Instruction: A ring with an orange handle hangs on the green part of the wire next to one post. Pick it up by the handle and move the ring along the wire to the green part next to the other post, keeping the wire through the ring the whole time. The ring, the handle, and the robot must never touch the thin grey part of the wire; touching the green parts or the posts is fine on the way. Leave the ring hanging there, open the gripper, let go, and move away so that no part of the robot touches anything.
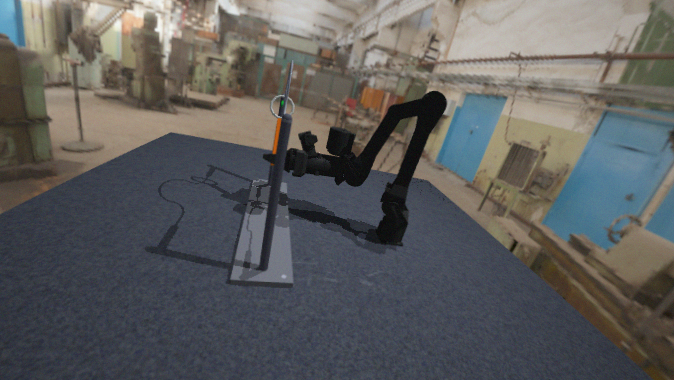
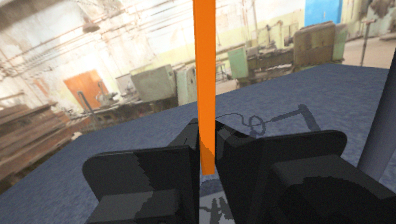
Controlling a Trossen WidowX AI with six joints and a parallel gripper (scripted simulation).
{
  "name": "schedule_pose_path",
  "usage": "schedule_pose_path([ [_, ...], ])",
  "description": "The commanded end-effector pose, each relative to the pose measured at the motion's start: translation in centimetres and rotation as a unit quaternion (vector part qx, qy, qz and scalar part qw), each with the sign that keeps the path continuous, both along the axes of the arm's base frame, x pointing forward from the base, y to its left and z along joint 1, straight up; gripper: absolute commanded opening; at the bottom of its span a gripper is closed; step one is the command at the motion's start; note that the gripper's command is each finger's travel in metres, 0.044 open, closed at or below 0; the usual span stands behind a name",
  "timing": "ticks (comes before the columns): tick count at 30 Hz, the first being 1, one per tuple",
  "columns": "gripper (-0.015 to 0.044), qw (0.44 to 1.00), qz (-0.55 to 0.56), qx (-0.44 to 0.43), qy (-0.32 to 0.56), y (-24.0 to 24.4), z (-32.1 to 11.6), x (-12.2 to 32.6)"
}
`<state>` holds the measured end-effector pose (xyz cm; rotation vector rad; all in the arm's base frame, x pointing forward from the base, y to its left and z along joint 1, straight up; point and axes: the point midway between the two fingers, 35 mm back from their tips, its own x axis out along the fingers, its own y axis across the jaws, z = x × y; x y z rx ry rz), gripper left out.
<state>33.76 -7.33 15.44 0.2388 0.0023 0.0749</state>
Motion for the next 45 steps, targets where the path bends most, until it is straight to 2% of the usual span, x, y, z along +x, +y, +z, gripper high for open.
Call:
schedule_pose_path([
  [1, -0.015, 0.999, 0.0, 0.042, 0.0, 1.5, 0.6, -0.3],
  [8, -0.015, 0.993, 0.002, 0.119, 0.005, 4.0, 1.6, -0.4],
  [21, -0.015, 0.978, 0.026, 0.197, 0.057, 6.2, 3.3, -1.9],
  [45, -0.015, 0.95, 0.062, 0.282, 0.12, 8.2, 5.7, -3.8],
])
